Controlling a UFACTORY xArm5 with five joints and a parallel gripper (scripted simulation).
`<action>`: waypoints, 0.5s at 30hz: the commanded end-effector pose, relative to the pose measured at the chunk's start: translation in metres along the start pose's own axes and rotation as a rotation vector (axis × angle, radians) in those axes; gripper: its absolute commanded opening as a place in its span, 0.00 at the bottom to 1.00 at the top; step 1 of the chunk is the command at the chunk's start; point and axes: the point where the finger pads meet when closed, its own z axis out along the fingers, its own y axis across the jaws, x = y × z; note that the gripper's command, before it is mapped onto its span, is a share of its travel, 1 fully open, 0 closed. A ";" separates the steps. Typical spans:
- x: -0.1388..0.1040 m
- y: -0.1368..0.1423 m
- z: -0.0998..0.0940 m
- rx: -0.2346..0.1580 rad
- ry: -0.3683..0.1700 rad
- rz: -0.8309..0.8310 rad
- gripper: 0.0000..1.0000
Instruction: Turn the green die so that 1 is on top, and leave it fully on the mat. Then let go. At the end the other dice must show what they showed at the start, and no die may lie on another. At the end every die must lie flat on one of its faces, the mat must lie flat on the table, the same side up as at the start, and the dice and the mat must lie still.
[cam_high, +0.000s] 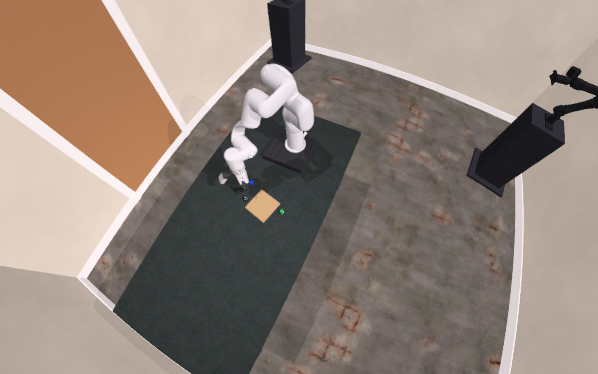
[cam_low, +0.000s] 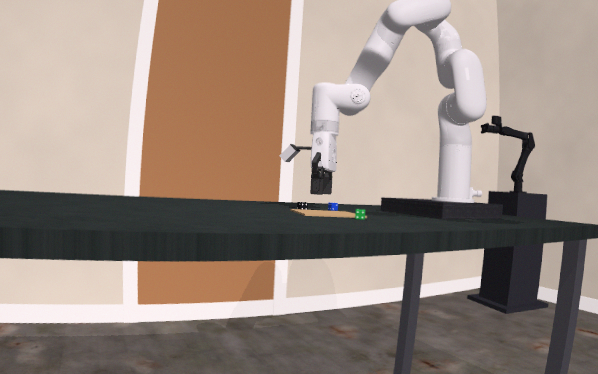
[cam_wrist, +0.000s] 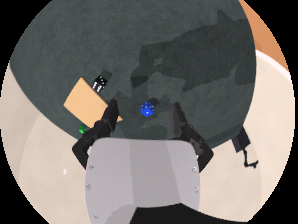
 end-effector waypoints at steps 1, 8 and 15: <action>0.001 -0.001 -0.001 0.001 0.003 0.000 1.00; 0.001 -0.001 -0.001 0.001 0.003 0.000 1.00; 0.002 -0.002 -0.001 0.001 0.003 0.000 1.00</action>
